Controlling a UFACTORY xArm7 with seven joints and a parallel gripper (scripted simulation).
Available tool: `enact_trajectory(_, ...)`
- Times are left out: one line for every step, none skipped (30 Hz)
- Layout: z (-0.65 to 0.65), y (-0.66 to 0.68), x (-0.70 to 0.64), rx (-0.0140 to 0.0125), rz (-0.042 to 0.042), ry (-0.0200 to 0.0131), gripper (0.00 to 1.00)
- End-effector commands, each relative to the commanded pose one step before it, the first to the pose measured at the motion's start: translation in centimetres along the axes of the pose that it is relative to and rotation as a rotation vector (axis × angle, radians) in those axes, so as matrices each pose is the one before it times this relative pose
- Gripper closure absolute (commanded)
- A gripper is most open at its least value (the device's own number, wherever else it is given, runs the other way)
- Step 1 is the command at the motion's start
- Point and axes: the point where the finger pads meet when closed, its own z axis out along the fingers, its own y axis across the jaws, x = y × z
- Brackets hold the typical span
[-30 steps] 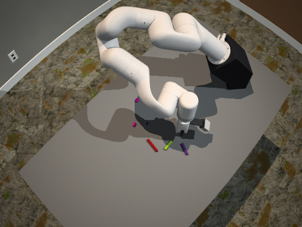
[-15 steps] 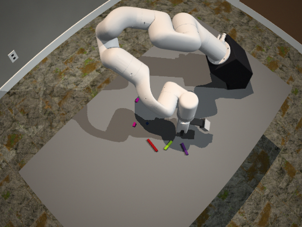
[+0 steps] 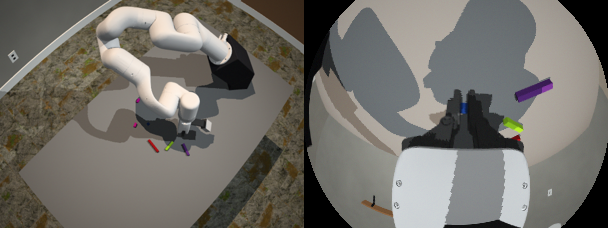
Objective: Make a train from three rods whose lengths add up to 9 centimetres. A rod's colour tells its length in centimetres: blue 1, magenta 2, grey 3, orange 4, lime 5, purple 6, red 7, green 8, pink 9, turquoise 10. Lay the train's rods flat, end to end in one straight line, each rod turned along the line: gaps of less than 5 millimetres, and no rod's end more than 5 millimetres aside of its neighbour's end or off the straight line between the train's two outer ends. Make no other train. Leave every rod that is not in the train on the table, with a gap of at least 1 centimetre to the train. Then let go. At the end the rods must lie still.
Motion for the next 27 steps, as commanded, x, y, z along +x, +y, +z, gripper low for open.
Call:
enact_trajectory(-0.077,0.076,0.050,-0.00233,-0.00127,0.00061,0.96)
enact_trajectory(0.000,0.000,0.000,0.00000,0.00000,0.00000,0.96)
enact_trajectory(-0.007,0.000,0.000,0.00000,0.00000,0.00000,0.96)
enact_trajectory(-0.043,0.000,0.000,0.00000,-0.00001,-0.00001,0.96)
enact_trajectory(-0.108,0.000,0.000,0.00000,-0.00001,-0.00001,0.96)
enact_trajectory(-0.191,0.000,0.000,0.00000,0.00000,0.00000,0.96)
enact_trajectory(-0.285,0.000,0.000,0.00000,0.00000,0.00000,0.96)
enact_trajectory(-0.381,0.000,0.001,0.00000,0.00002,0.00002,0.96)
enact_trajectory(-0.475,0.000,0.000,0.00000,0.00000,0.00000,0.96)
enact_trajectory(0.000,0.000,0.000,0.00000,0.00000,0.00000,0.96)
enact_trajectory(0.000,0.000,0.000,0.00000,0.00000,0.00000,0.96)
enact_trajectory(-0.560,0.000,0.000,0.00000,-0.00001,-0.00001,0.96)
enact_trajectory(-0.634,0.000,0.000,0.00000,-0.00001,-0.00001,0.96)
enact_trajectory(-0.694,0.000,0.000,0.00000,0.00000,0.00001,0.96)
enact_trajectory(-0.737,0.000,0.000,0.00000,0.00000,0.00000,0.96)
enact_trajectory(-0.762,0.000,0.000,0.00000,0.00000,0.00000,0.96)
enact_trajectory(-0.768,0.000,0.000,0.00000,0.00000,0.00000,0.96)
enact_trajectory(-0.754,0.000,0.000,0.00000,0.00000,0.00000,0.96)
enact_trajectory(-0.721,0.000,0.000,0.00000,0.00000,0.00000,0.96)
enact_trajectory(-0.668,0.000,0.000,0.00000,0.00000,0.00000,0.96)
enact_trajectory(-0.597,0.000,0.000,0.00000,0.00001,0.00000,0.96)
enact_trajectory(-0.511,0.000,0.000,0.00000,0.00000,0.00000,0.96)
enact_trajectory(-0.413,0.000,0.000,0.00000,0.00000,0.00000,0.96)
enact_trajectory(-0.310,0.000,0.000,0.00000,0.00000,0.00000,0.96)
enact_trajectory(-0.209,0.000,0.000,0.00000,0.00000,0.00000,0.96)
enact_trajectory(-0.118,0.000,0.000,0.00000,0.00001,0.00001,0.96)
enact_trajectory(0.000,0.000,0.000,0.00000,0.00000,0.00000,0.96)
